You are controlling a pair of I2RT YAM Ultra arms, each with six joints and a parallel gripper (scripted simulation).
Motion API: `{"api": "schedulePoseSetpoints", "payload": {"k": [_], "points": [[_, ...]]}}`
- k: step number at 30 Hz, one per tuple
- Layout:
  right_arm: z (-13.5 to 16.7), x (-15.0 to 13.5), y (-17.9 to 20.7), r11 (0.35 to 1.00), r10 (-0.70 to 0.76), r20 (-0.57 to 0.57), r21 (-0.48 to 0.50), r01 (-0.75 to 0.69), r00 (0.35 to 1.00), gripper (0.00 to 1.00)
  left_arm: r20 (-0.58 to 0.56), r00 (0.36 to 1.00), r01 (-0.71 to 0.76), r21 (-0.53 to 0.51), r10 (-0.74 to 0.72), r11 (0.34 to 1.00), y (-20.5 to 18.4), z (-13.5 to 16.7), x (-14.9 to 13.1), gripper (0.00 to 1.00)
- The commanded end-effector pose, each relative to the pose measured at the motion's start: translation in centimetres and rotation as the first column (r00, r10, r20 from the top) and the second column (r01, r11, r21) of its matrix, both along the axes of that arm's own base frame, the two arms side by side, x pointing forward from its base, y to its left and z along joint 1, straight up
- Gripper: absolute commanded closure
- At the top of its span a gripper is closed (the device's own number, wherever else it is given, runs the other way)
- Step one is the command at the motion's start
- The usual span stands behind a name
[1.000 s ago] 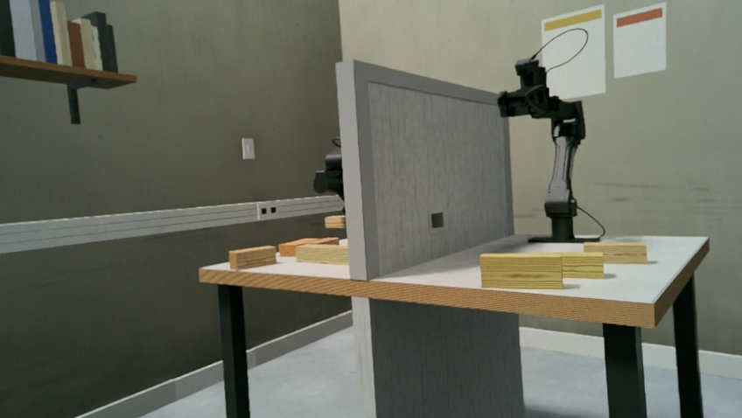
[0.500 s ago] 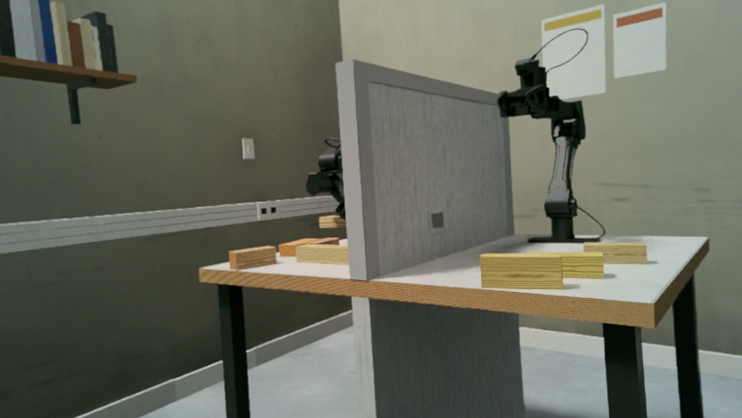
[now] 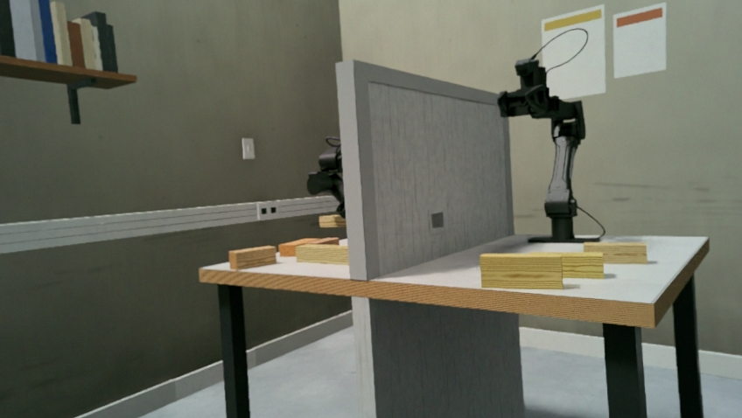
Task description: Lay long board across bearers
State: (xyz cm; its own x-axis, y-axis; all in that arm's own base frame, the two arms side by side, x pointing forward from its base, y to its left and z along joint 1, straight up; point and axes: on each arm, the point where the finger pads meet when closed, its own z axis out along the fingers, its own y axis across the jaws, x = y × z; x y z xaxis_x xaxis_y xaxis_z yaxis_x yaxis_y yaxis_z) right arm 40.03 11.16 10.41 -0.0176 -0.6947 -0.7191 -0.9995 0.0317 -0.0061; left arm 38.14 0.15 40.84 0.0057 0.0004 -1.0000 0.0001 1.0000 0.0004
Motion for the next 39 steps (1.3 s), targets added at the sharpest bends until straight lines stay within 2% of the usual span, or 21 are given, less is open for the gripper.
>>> {"api": "schedulePoseSetpoints", "payload": {"k": [1,3,4,7,11,13,17,19,21,25,32,34,38,39], "points": [[3.5,0.7,0.4,0.998,-0.003,0.070,0.069,-0.002,0.998,1.00,0.027,1.000,0.005,0.005,-0.005,1.000,-0.4,1.8,-0.3,0.26],[2.5,0.3,0.8,0.997,0.001,0.036,0.071,-0.003,0.999,1.00,0.027,1.000,0.005,0.005,-0.005,1.000,-0.4,1.8,-0.3,0.26],[3.7,0.7,0.5,0.998,-0.003,0.078,0.069,-0.002,0.997,1.00,0.027,1.000,0.005,0.005,-0.005,1.000,-0.4,1.8,-0.3,0.26],[2.3,-0.3,0.6,0.997,-0.003,0.034,0.071,0.001,0.999,1.00,0.027,1.000,0.005,0.005,-0.005,1.000,-0.4,1.8,-0.3,0.26],[3.1,0.2,0.6,0.998,-0.009,0.050,0.070,0.006,0.999,1.00,0.027,1.000,0.005,0.005,-0.005,1.000,-0.4,1.8,-0.3,0.26],[1.2,0.5,-0.2,0.997,-0.001,0.009,0.072,0.000,1.000,1.00,0.027,1.000,0.005,0.005,-0.005,1.000,-0.4,1.8,-0.3,0.26],[3.1,0.6,-0.8,0.998,-0.012,0.058,0.067,0.008,0.998,1.00,0.027,1.000,0.005,0.005,-0.005,1.000,-0.4,1.8,-0.3,0.26],[3.1,0.6,-0.8,0.998,-0.012,0.058,0.067,0.008,0.998,1.00,0.027,1.000,0.005,0.005,-0.005,1.000,-0.4,1.8,-0.3,0.26],[1.2,0.4,-1.2,0.998,-0.005,0.001,0.069,0.005,1.000,1.00,0.027,1.000,0.005,0.005,-0.005,1.000,-0.4,1.8,-0.3,0.26],[3.7,0.3,-0.1,0.998,0.014,0.067,0.064,-0.018,0.998,1.00,0.027,1.000,0.005,0.005,-0.005,1.000,-0.4,1.8,-0.3,0.26],[2.7,0.5,-1.1,0.998,-0.009,0.039,0.066,0.007,0.999,1.00,0.027,1.000,0.005,0.005,-0.005,1.000,-0.4,1.8,-0.3,0.26],[4.0,0.6,0.0,0.999,-0.004,0.069,0.052,0.001,0.998,1.00,0.027,1.000,0.005,0.005,-0.005,1.000,-0.4,1.8,-0.3,0.26],[4.0,1.6,-0.3,0.999,-0.042,0.094,0.018,0.040,0.995,1.00,0.027,1.000,0.005,0.005,-0.005,1.000,-0.4,1.8,-0.3,0.26],[1.9,0.6,-0.5,0.998,-0.066,0.029,-0.016,0.067,0.997,1.00,0.027,1.000,0.005,0.005,-0.005,1.000,-0.4,1.8,-0.3,0.26]]}}
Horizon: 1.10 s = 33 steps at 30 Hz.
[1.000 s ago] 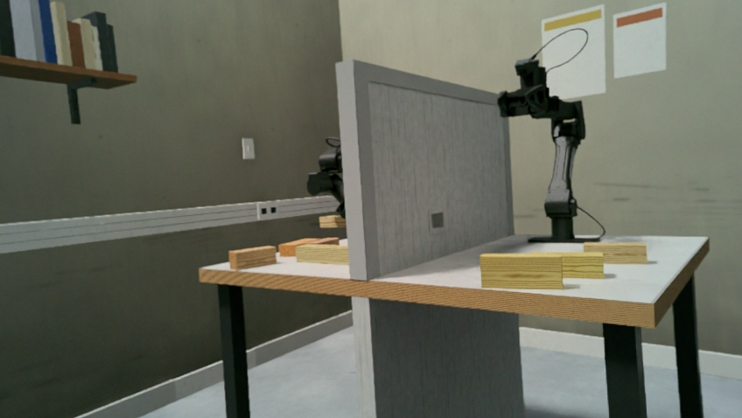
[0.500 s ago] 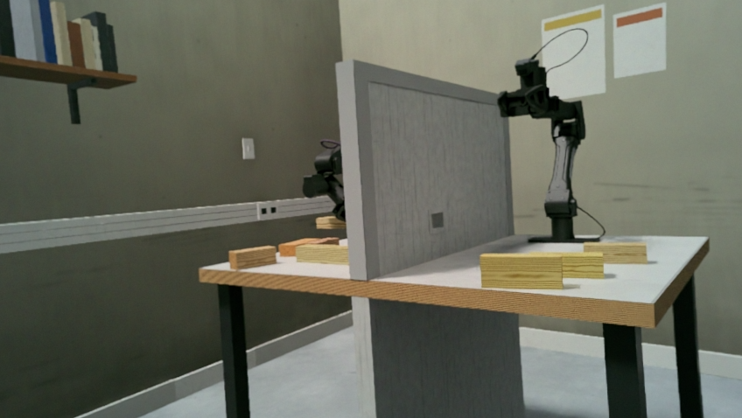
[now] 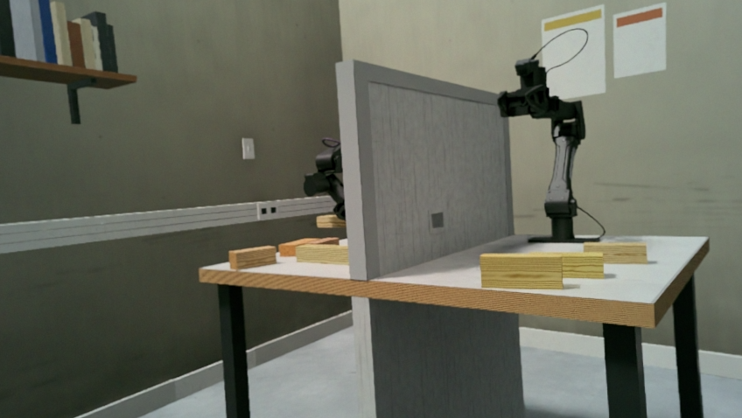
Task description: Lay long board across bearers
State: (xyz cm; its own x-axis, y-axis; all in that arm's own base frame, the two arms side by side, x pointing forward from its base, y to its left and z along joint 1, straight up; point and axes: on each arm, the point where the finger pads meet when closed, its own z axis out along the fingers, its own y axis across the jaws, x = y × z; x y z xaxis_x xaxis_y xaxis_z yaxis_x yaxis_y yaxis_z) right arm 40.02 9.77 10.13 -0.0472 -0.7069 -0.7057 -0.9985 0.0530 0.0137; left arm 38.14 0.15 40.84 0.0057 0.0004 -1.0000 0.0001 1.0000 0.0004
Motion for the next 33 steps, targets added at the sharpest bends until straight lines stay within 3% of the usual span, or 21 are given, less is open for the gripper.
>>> {"api": "schedulePoseSetpoints", "payload": {"k": [1,8,9,10,15,20,21,22,23,24,25,28,29,31,32,33], "points": [[2.4,1.1,0.8,0.997,-0.069,0.061,-0.021,0.071,0.996,1.00,0.027,1.000,0.005,0.005,-0.005,1.000,-0.4,1.8,-0.3,0.26],[4.2,4.2,0.3,0.918,-0.348,0.154,-0.146,0.369,0.925,1.00,0.027,1.000,0.005,0.005,-0.005,1.000,-0.4,1.8,-0.3,0.26],[2.6,3.4,-0.1,0.930,-0.316,0.109,-0.160,0.330,0.943,1.00,0.027,1.000,0.005,0.005,-0.005,1.000,-0.4,1.8,-0.3,0.26],[4.0,3.4,0.7,0.937,-0.299,0.144,-0.140,0.318,0.943,1.00,0.027,1.000,0.005,0.005,-0.005,1.000,-0.4,1.8,-0.3,0.26],[5.4,4.5,0.8,0.896,-0.392,0.195,-0.142,0.422,0.899,1.00,0.027,1.000,0.005,0.005,-0.005,1.000,-0.4,1.8,-0.3,0.26],[9.9,7.1,0.4,0.734,-0.641,0.283,-0.044,0.678,0.713,1.00,0.027,1.000,0.005,0.005,-0.005,1.000,-0.4,1.8,-0.3,0.26],[5.3,6.2,-0.1,0.663,-0.709,0.211,-0.129,0.738,0.673,1.00,0.027,1.000,0.005,0.005,-0.005,1.000,-0.4,1.8,-0.3,0.26],[2.7,5.4,-0.5,0.619,-0.746,0.171,-0.177,0.765,0.644,1.00,0.027,1.000,0.005,0.005,-0.005,1.000,-0.4,1.8,-0.3,0.26],[7.5,6.7,-0.2,0.653,-0.723,0.249,-0.063,0.755,0.645,1.00,0.027,1.000,0.005,0.005,-0.005,1.000,-0.4,1.8,-0.3,0.26],[7.4,6.0,0.8,0.677,-0.701,0.244,-0.070,0.733,0.671,1.00,0.027,1.000,0.005,0.005,-0.005,1.000,-0.4,1.8,-0.3,0.26],[7.2,6.0,0.7,0.657,-0.721,0.238,-0.066,0.751,0.651,1.00,0.027,1.000,0.005,0.005,-0.005,1.000,-0.4,1.8,-0.3,0.26],[6.2,6.2,0.4,0.479,-0.860,0.189,-0.024,0.878,0.474,1.00,0.027,1.000,0.005,0.005,-0.005,1.000,-0.4,1.8,-0.3,0.26],[6.1,6.3,0.2,0.441,-0.883,0.170,-0.018,0.897,0.437,1.00,0.027,1.000,0.005,0.005,-0.005,1.000,-0.4,1.8,-0.3,0.26],[6.1,6.3,0.2,0.441,-0.883,0.170,-0.018,0.897,0.437,1.00,0.027,1.000,0.005,0.005,-0.005,1.000,-0.4,1.8,-0.3,0.26],[6.0,6.3,0.0,0.362,-0.923,0.145,0.008,0.932,0.357,1.00,0.027,1.000,0.005,0.005,-0.005,1.000,-0.4,1.8,-0.3,0.26],[6.0,6.3,-0.2,0.328,-0.938,0.123,0.014,0.945,0.324,1.00,0.027,1.000,0.005,0.005,-0.005,1.000,-0.4,1.8,-0.3,0.26]]}}
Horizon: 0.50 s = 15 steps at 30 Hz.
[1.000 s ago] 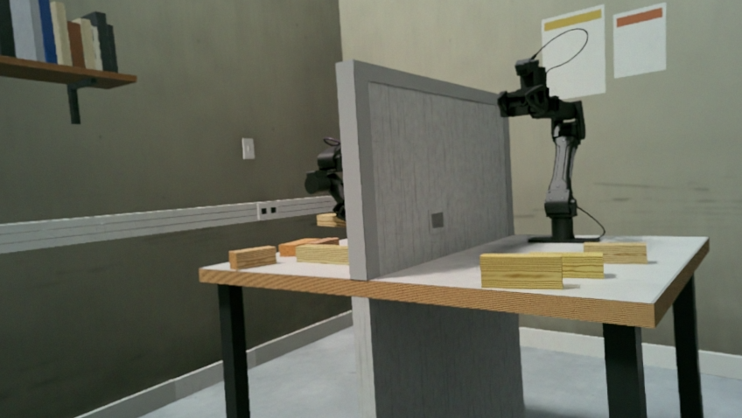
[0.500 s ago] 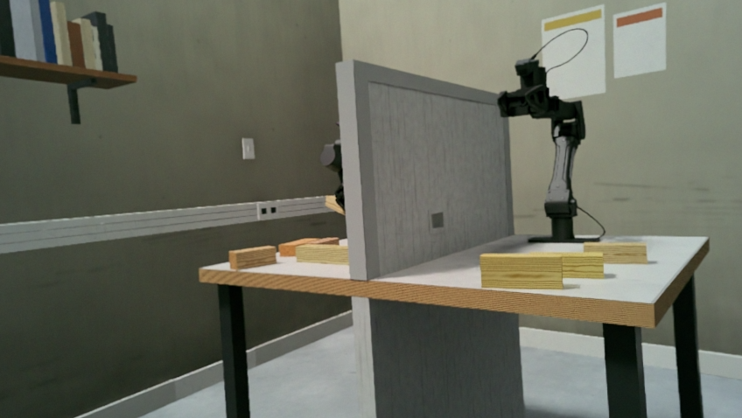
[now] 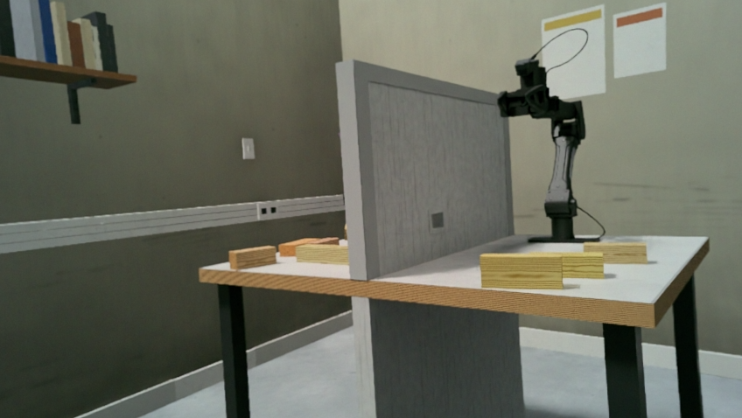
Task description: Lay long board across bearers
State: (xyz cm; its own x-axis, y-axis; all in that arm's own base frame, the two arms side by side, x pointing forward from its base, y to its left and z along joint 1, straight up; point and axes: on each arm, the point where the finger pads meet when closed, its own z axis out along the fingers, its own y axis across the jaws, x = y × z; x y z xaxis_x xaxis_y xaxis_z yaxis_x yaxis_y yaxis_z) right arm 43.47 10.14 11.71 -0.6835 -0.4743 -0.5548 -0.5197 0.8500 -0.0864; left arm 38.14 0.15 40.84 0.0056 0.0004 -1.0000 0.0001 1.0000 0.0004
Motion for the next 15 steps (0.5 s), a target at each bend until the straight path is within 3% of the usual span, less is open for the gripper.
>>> {"api": "schedulePoseSetpoints", "payload": {"k": [1,3,4,5,6,10,13,15], "points": [[4.6,2.7,-0.7,0.955,-0.291,0.191,0.112,0.274,0.938,1.00,0.027,1.000,0.005,0.005,-0.005,1.000,-0.4,1.8,-0.3,0.26],[4.2,2.2,-0.9,0.924,-0.375,0.180,0.156,0.350,0.909,1.00,0.027,1.000,0.005,0.005,-0.005,1.000,-0.4,1.8,-0.3,0.26],[5.1,2.6,-0.6,0.926,-0.374,0.246,0.161,0.343,0.894,1.00,0.027,1.000,0.005,0.005,-0.005,1.000,-0.4,1.8,-0.3,0.26],[3.1,1.3,0.2,0.937,-0.347,0.219,0.127,0.326,0.912,1.00,0.027,1.000,0.005,0.005,-0.005,1.000,-0.4,1.8,-0.3,0.26],[3.0,1.2,0.2,0.930,-0.365,0.220,0.137,0.342,0.905,1.00,0.027,1.000,0.005,0.005,-0.005,1.000,-0.4,1.8,-0.3,0.26],[2.9,0.9,-0.4,0.827,-0.554,0.223,0.255,0.500,0.802,1.00,0.027,1.000,0.005,0.005,-0.005,1.000,-0.4,1.8,-0.3,0.26],[3.4,0.7,-0.8,0.771,-0.624,0.203,0.316,0.552,0.755,1.00,0.027,1.000,0.005,0.005,-0.005,1.000,-0.4,1.8,-0.3,0.26],[3.4,0.7,-0.8,0.771,-0.624,0.203,0.316,0.552,0.755,1.00,0.027,1.000,0.005,0.005,-0.005,1.000,-0.4,1.8,-0.3,0.26]]}}
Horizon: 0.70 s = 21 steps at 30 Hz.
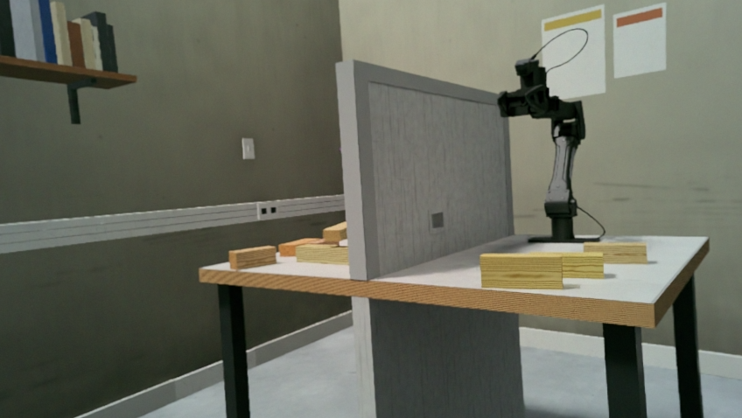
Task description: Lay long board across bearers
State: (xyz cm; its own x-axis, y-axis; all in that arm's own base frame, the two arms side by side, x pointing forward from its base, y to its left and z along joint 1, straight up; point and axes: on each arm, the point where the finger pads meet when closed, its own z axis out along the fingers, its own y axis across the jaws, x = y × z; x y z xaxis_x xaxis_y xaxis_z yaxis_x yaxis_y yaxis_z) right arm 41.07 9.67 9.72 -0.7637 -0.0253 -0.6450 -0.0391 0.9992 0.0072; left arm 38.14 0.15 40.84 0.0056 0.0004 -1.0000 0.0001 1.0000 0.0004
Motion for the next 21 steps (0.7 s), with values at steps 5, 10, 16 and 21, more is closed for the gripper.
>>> {"api": "schedulePoseSetpoints", "payload": {"k": [5,10,16,21], "points": [[2.3,2.4,0.9,0.991,-0.130,0.212,0.035,0.125,0.969,1.00,0.027,1.000,0.005,0.005,-0.005,1.000,-0.4,1.8,-0.3,0.26],[6.0,3.5,-0.2,0.988,-0.151,0.290,0.053,0.142,0.945,1.00,0.027,1.000,0.005,0.005,-0.005,1.000,-0.4,1.8,-0.3,0.26],[5.5,3.6,-0.7,0.988,-0.157,0.274,0.045,0.151,0.949,1.00,0.027,1.000,0.005,0.005,-0.005,1.000,-0.4,1.8,-0.3,0.26],[4.9,3.6,-0.5,0.989,-0.150,0.258,0.040,0.144,0.955,1.00,0.027,1.000,0.005,0.005,-0.005,1.000,-0.4,1.8,-0.3,0.26]]}}
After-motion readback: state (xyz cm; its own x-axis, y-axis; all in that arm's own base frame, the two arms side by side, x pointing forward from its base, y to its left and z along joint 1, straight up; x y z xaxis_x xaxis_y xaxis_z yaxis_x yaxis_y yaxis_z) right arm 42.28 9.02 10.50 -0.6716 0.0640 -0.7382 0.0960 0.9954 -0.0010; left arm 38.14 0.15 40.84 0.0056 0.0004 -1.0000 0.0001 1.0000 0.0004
